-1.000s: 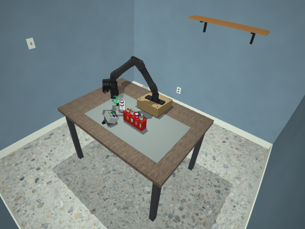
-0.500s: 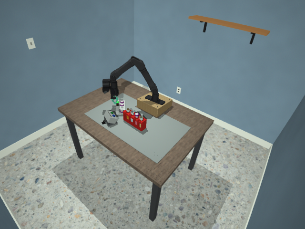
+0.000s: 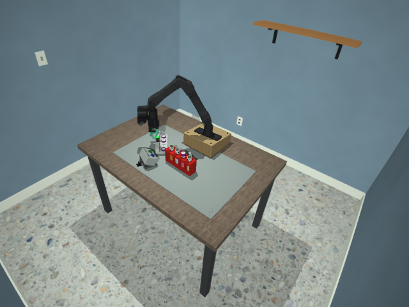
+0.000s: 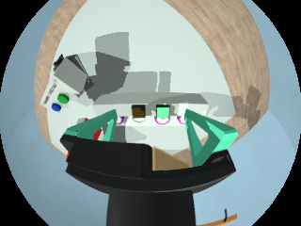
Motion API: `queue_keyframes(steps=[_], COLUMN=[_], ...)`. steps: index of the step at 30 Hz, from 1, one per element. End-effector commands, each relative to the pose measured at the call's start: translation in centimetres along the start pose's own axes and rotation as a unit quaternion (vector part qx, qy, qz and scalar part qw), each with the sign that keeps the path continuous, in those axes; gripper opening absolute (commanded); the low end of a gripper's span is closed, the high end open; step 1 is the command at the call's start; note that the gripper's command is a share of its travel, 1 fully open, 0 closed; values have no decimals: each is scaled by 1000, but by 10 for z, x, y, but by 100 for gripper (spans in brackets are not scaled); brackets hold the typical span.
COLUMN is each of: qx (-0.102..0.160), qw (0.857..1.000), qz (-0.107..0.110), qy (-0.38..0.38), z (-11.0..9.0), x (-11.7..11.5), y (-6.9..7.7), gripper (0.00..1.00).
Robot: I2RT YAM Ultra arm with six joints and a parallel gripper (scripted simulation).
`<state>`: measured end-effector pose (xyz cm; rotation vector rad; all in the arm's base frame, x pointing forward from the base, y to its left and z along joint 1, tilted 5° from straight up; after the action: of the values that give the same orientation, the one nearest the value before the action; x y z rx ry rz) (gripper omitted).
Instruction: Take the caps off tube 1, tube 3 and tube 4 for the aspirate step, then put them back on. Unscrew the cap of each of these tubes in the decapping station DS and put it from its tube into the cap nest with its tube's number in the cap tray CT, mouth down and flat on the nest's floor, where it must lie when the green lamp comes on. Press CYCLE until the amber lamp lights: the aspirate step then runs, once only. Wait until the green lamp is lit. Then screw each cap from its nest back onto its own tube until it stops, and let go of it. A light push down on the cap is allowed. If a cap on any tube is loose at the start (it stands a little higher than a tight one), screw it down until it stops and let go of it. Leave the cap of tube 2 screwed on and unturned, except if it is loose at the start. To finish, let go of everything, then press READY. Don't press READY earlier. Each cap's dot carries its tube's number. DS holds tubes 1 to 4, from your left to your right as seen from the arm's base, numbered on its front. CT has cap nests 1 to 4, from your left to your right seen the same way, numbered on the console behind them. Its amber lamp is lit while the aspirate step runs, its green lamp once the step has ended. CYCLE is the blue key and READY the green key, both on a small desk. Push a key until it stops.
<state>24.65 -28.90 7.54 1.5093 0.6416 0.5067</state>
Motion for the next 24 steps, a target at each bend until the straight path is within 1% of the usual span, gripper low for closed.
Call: queue_keyframes(steps=[1,15,16,24], qx=[-7,-7,-7,-7], qw=[1000,1000,1000,1000], qz=[0,0,0,1], qy=[1,1,1,1], z=[1,1,-3,-34], x=[0,0,6,48], y=[4,4,9,50], gripper=[100,100,47,47])
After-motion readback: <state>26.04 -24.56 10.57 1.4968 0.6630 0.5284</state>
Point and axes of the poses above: the point where the finger pads meet when closed, its own y axis back along the fingers, its own x axis across the jaws, z = x × y, the point moved 9 cm from there along y, back along the fingers, and after that the axes turned 1 degree about y, right-handed, at the moved point
